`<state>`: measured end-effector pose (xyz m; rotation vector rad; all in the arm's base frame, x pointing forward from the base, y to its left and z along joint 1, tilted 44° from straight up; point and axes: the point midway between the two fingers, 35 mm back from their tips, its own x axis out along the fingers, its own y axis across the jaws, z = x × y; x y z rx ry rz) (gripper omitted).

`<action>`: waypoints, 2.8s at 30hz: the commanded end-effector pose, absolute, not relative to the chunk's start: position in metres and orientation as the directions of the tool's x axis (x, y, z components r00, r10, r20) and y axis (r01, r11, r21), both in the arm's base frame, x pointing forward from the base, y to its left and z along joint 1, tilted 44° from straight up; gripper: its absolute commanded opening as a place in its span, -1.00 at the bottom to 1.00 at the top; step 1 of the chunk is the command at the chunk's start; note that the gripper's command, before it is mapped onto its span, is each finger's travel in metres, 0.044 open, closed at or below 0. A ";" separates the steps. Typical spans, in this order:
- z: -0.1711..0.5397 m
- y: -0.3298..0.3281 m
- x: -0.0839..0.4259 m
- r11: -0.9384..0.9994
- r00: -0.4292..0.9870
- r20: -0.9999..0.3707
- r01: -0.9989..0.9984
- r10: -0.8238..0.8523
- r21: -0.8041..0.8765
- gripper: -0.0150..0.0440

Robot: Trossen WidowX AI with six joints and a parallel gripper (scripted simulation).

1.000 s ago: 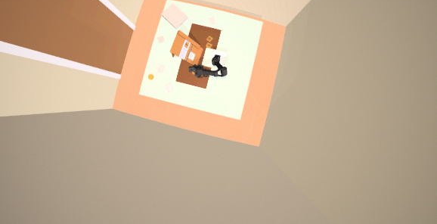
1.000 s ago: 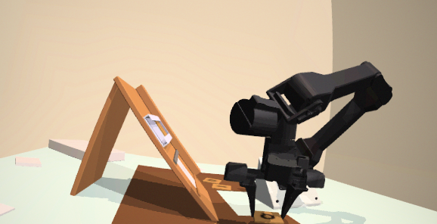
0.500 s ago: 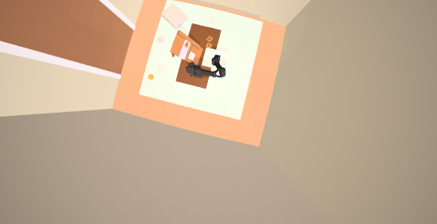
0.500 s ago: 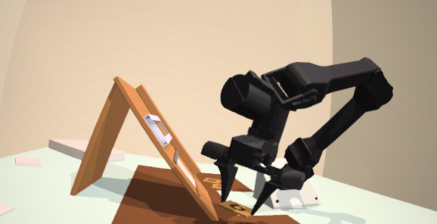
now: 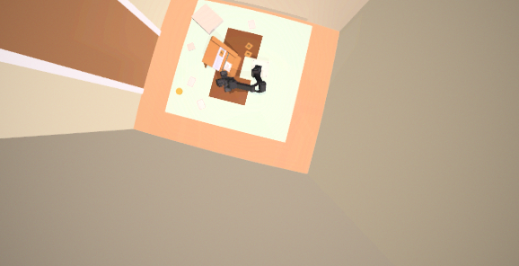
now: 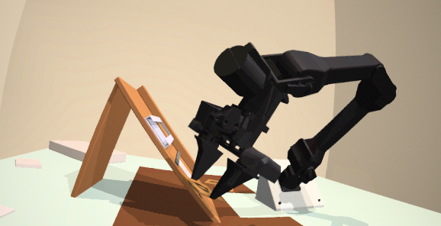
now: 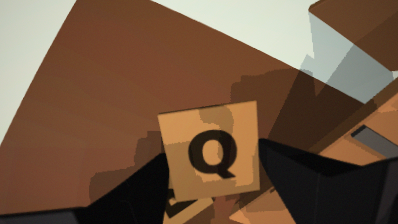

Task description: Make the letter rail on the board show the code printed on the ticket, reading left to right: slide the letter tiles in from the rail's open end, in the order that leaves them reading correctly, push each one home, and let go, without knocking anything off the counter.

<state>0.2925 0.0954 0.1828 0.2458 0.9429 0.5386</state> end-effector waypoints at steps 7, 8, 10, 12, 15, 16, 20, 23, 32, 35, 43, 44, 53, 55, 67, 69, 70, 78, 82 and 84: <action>0.206 0.073 0.332 0.847 0.609 -0.651 -0.066 0.453 0.528 -0.49; 0.209 0.070 0.336 0.840 0.622 -0.644 -0.040 0.444 0.541 -0.49; 0.214 0.065 0.343 0.824 0.649 -0.631 0.010 0.426 0.566 -0.49; 0.219 0.060 0.351 0.803 0.675 -0.616 0.057 0.407 0.593 -0.49; 0.228 0.052 0.361 0.764 0.712 -0.593 0.123 0.377 0.634 -0.49; 0.231 0.050 0.365 0.748 0.724 -0.584 0.144 0.367 0.648 -0.49; 0.238 0.043 0.373 0.705 0.752 -0.563 0.191 0.342 0.683 -0.49; 0.238 0.043 0.373 0.705 0.752 -0.563 0.191 0.342 0.683 -0.49; 0.238 0.043 0.373 0.705 0.752 -0.563 0.191 0.342 0.683 -0.49; 0.238 0.043 0.373 0.705 0.752 -0.563 0.191 0.342 0.683 -0.49; 0.237 0.042 0.372 0.705 0.752 -0.563 0.191 0.342 0.683 -0.49; 0.236 0.042 0.372 0.705 0.752 -0.563 0.191 0.342 0.683 -0.49; 0.233 0.038 0.371 0.705 0.752 -0.564 0.191 0.341 0.683 -0.49; 0.232 0.037 0.371 0.705 0.752 -0.564 0.191 0.341 0.682 -0.49; 0.228 0.033 0.370 0.706 0.752 -0.564 0.191 0.341 0.682 -0.49; 0.228 0.032 0.369 0.706 0.752 -0.564 0.191 0.341 0.682 -0.49; 0.227 0.032 0.369 0.706 0.752 -0.564 0.191 0.341 0.682 -0.49; 0.225 0.029 0.369 0.706 0.752 -0.564 0.192 0.341 0.682 -0.49; 0.223 0.027 0.368 0.706 0.752 -0.564 0.192 0.341 0.682 -0.49; 0.223 0.027 0.368 0.706 0.752 -0.564 0.192 0.341 0.682 -0.49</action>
